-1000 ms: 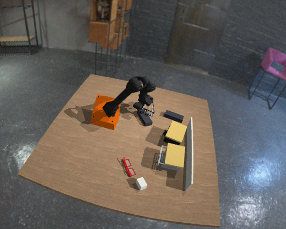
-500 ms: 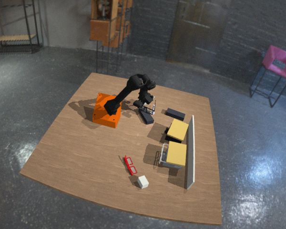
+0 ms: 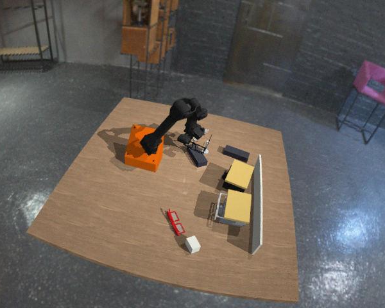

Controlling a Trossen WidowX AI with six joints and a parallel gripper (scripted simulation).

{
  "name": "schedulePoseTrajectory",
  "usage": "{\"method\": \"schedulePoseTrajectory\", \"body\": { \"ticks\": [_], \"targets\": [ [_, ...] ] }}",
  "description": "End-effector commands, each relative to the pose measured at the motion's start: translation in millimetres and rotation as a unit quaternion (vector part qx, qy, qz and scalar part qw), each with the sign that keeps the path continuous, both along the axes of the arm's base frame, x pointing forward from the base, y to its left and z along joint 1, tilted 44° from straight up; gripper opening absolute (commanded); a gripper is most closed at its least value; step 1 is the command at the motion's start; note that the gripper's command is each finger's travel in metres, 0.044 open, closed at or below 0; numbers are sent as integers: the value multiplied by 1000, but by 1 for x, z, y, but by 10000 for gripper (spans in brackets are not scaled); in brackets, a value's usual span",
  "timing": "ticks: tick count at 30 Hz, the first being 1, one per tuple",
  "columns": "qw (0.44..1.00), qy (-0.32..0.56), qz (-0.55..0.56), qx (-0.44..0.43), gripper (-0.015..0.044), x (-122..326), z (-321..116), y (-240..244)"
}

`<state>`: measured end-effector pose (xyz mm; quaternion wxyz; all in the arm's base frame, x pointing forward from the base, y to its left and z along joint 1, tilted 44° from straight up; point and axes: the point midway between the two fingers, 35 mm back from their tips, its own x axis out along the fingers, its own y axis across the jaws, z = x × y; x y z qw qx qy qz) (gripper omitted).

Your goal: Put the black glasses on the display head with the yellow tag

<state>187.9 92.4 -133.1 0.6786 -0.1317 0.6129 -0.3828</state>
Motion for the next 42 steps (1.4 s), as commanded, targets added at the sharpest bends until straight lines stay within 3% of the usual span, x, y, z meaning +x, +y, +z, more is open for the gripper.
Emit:
{"method": "schedulePoseTrajectory", "body": {
  "ticks": [1, 42],
  "targets": [
    [1000, 1, -2, 1, 0, -5, 0, 0],
    [1000, 1, -2, 1, 0, -5, 1, -1]
  ]
}}
